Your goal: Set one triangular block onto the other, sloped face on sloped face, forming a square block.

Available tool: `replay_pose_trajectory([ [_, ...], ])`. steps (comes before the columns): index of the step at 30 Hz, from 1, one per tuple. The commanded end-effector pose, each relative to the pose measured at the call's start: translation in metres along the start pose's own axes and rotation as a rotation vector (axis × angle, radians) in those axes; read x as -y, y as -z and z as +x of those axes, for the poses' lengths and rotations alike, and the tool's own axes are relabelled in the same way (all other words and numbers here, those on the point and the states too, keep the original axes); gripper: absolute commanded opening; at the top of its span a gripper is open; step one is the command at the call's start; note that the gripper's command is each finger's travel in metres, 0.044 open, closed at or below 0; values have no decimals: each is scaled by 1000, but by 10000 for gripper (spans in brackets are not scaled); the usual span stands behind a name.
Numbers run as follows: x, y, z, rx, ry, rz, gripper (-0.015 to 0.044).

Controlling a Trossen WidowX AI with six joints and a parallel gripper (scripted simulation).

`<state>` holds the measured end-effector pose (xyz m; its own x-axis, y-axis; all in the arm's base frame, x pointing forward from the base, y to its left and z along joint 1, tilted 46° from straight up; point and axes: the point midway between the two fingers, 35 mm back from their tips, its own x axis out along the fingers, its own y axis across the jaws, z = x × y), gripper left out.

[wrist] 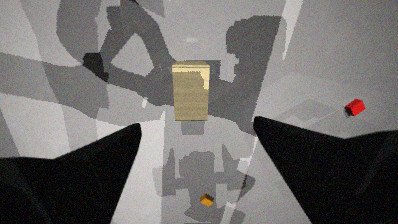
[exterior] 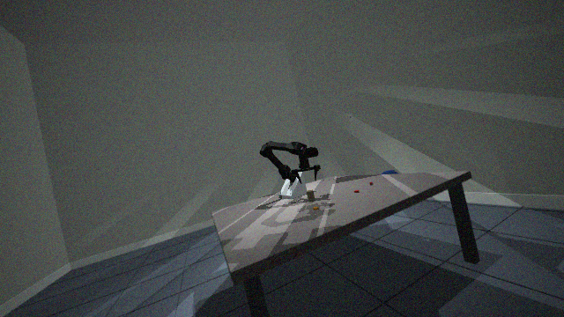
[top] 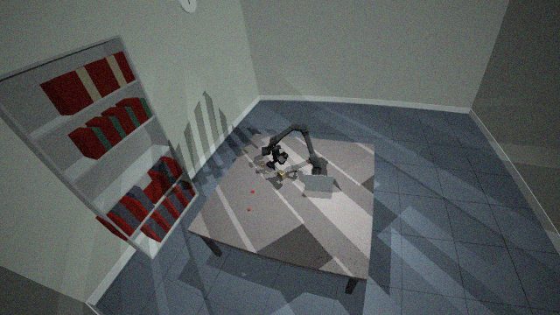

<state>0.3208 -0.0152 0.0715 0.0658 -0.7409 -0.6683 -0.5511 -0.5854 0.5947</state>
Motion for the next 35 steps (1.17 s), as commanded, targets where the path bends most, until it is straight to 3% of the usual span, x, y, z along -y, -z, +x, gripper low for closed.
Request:
replay_pose_trajectory([
  [1, -4, 2, -33, -6, 10, 22, 440],
  [35, -1, 1, -29, -15, 13, 7, 440],
])
